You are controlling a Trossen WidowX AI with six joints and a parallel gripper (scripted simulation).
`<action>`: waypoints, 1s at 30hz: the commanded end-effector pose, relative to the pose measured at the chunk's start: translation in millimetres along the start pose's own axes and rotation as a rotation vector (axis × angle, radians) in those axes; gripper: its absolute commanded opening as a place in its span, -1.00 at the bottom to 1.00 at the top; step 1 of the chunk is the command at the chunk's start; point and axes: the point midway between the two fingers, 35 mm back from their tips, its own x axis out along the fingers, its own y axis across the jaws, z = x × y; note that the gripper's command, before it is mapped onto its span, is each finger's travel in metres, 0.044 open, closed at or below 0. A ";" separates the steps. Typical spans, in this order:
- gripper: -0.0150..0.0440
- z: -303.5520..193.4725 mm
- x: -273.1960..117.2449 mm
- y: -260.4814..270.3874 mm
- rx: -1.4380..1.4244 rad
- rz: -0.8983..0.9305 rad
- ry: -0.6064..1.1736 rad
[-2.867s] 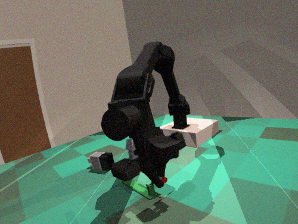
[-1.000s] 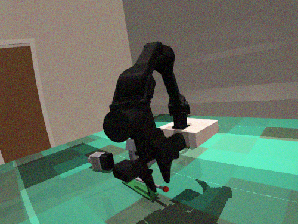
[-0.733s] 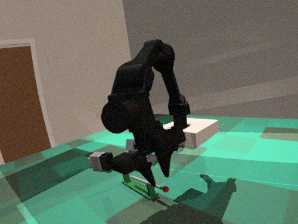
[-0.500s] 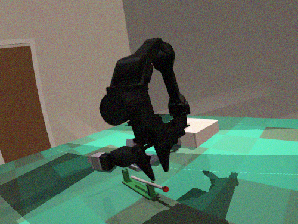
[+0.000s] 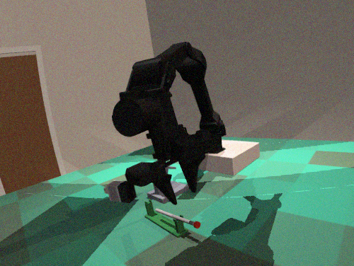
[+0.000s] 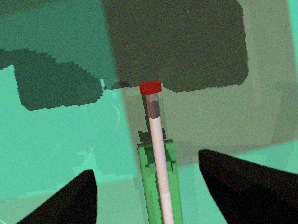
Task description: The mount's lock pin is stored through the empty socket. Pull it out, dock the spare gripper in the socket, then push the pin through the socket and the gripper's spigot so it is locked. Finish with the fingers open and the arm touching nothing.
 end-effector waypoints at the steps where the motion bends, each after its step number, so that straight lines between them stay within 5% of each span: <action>1: 0.12 -35.5 -45.4 -4.0 -0.002 -0.050 0.021; 9: 0.12 -42.8 -51.6 -3.6 -0.004 -0.056 0.027; 17: 0.12 -51.6 13.4 -6.8 -0.004 -0.056 0.026; 30: 0.12 -53.4 28.9 -8.4 -0.004 -0.056 0.026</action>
